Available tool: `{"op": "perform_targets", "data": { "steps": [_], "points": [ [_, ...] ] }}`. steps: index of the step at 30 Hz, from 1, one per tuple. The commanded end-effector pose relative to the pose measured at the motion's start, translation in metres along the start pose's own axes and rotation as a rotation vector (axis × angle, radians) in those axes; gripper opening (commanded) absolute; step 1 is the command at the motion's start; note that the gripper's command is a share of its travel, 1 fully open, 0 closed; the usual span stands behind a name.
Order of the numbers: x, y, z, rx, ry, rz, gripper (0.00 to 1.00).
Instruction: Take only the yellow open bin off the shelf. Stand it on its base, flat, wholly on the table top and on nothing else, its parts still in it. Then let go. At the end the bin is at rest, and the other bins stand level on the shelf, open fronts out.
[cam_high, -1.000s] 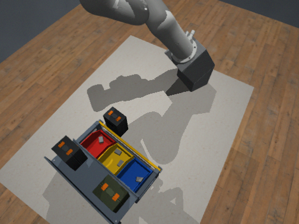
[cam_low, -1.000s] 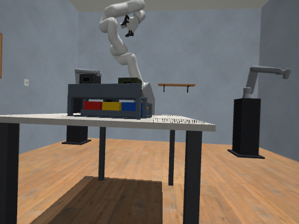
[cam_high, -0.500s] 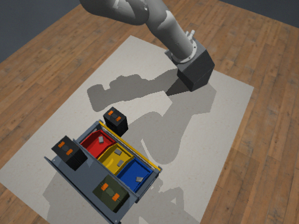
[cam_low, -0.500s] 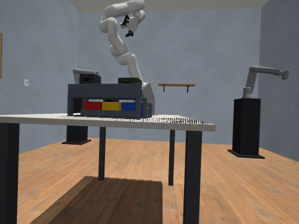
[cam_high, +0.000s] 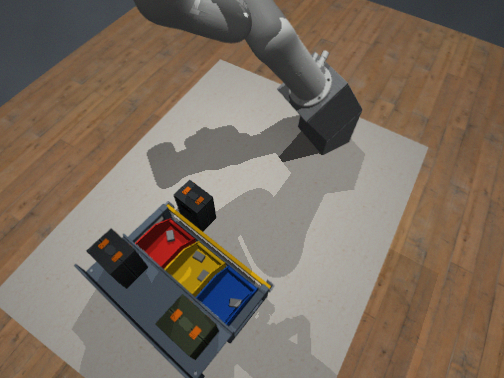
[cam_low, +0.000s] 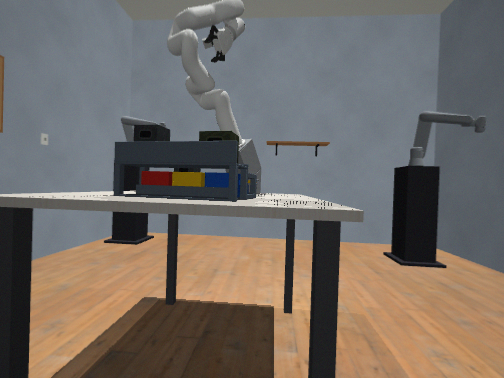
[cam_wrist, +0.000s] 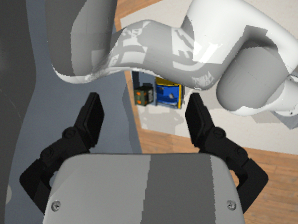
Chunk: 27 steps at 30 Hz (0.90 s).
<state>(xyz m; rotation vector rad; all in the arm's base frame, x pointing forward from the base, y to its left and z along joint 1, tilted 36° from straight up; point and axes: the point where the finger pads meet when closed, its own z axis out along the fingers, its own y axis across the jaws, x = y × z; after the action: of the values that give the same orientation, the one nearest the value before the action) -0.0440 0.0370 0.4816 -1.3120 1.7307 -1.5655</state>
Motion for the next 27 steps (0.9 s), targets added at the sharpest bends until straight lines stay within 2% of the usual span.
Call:
{"op": "perform_targets", "data": {
  "steps": [1,5,6,10,22,23,27],
  "points": [
    [0.048,0.009,0.009,0.132,-0.034,-0.218,1.00],
    [0.048,0.009,0.009,0.132,-0.034,-0.218,1.00],
    [0.010,0.002,0.002,0.026,-0.007,-0.044,1.00],
    [0.048,0.009,0.009,0.133,-0.035,-0.220,1.00],
    [0.048,0.009,0.009,0.133,-0.035,-0.220,1.00],
    [0.010,0.002,0.002,0.027,-0.007,-0.046,1.00],
    [0.049,0.009,0.009,0.134,-0.035,-0.222,1.00]
  ]
}}
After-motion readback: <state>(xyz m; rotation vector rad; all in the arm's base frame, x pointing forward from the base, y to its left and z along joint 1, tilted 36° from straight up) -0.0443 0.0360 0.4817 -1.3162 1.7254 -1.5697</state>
